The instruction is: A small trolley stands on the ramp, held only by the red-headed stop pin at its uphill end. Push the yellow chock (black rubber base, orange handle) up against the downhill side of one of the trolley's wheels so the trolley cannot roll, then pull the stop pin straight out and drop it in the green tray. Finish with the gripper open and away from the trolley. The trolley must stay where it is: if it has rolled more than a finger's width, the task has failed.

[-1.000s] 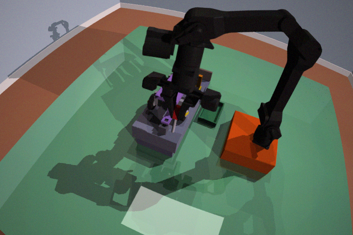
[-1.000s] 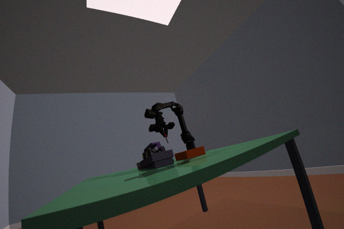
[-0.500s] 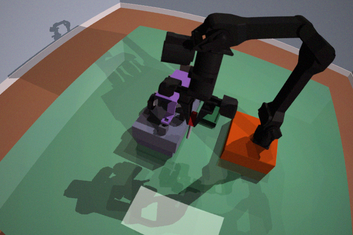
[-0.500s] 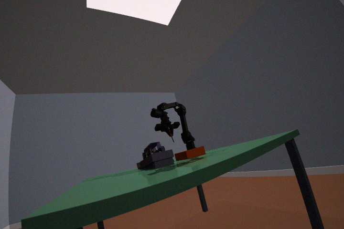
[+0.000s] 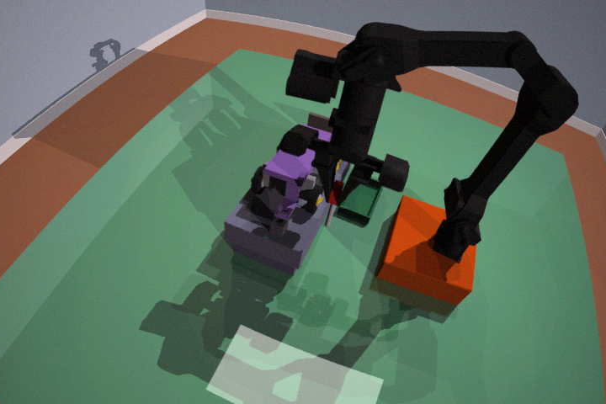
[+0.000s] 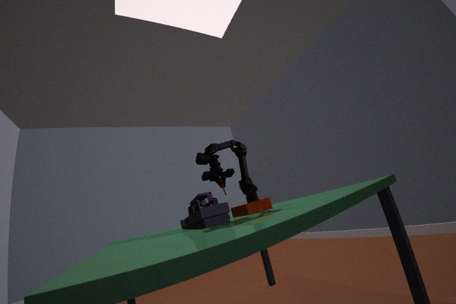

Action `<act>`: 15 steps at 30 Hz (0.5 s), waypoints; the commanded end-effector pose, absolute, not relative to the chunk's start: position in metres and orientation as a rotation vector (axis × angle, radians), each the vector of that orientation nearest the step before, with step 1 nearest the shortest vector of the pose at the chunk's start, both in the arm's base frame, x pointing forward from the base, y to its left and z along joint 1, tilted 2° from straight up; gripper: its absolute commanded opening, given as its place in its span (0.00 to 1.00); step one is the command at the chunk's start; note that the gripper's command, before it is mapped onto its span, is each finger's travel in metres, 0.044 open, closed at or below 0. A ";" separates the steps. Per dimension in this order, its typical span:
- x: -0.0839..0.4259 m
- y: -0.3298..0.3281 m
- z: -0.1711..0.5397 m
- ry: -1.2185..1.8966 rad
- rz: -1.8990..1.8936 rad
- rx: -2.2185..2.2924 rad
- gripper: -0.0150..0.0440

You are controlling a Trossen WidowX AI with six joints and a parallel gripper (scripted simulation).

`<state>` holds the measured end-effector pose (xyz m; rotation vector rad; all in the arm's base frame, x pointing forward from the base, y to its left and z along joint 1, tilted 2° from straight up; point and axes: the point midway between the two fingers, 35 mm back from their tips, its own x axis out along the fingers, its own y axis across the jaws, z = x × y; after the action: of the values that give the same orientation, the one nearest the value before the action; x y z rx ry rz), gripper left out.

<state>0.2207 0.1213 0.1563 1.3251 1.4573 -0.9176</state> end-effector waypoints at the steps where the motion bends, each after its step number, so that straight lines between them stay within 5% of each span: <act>1: 0.222 0.108 0.153 1.465 -0.919 1.322 0.25; 15: 0.231 0.060 0.145 1.460 -0.922 1.318 0.25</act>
<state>0.2308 0.0694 0.1477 1.3195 1.4521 -0.9220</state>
